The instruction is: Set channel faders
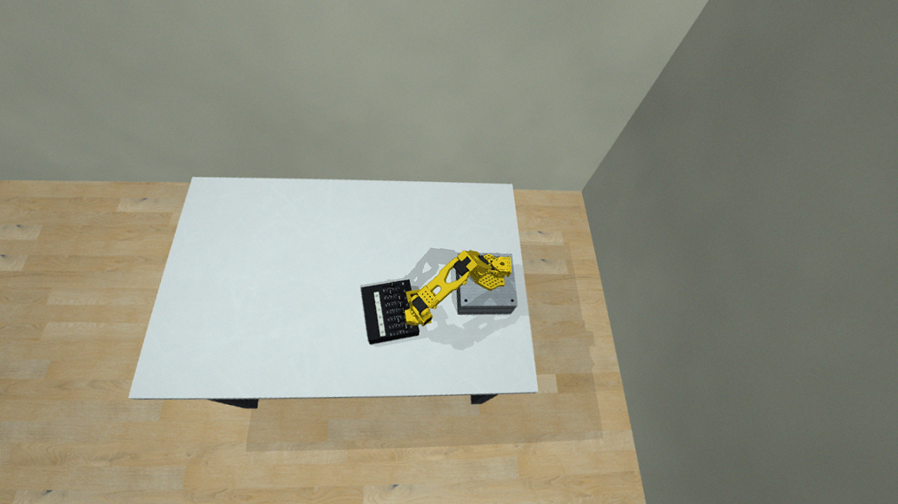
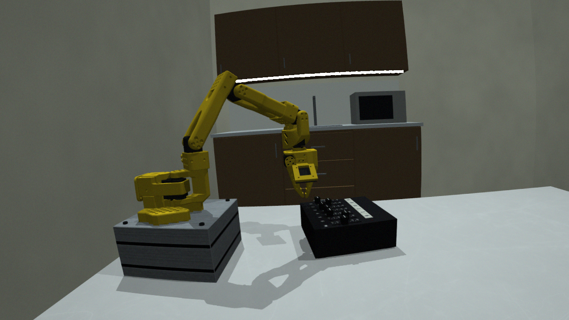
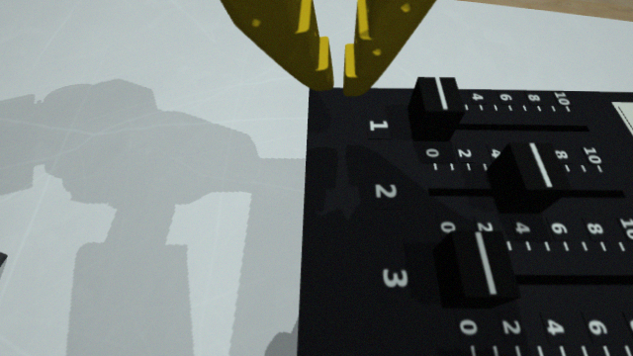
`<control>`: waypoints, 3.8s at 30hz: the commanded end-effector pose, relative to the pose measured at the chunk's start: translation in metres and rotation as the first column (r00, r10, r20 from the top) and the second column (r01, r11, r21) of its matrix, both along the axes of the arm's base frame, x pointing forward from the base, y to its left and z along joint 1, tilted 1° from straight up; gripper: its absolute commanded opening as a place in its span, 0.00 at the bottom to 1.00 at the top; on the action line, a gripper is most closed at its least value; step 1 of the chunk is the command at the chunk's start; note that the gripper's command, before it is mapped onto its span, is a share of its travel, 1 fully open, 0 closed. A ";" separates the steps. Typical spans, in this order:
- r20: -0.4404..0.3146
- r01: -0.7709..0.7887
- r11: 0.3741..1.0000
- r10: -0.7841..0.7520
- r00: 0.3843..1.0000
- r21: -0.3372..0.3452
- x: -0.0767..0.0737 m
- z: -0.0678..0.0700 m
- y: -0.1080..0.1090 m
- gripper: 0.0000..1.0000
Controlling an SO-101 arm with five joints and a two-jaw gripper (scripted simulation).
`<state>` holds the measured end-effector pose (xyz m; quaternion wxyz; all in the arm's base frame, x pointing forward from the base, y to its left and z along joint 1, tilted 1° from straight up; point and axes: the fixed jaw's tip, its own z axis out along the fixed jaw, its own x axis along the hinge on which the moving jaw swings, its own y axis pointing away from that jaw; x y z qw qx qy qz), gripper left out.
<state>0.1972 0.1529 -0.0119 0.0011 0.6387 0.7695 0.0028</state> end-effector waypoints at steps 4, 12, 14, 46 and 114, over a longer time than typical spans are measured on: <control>-0.003 -0.014 1.000 0.014 1.000 -0.001 -0.001 0.000 0.002 0.00; -0.003 -0.014 1.000 0.014 1.000 -0.001 0.001 0.003 0.004 0.00; -0.003 -0.014 1.000 0.014 1.000 -0.001 0.001 0.004 0.004 0.00; -0.003 -0.014 1.000 0.014 1.000 -0.001 0.001 -0.012 0.004 0.00; -0.003 -0.014 1.000 0.014 1.000 -0.002 0.004 -0.016 0.003 0.00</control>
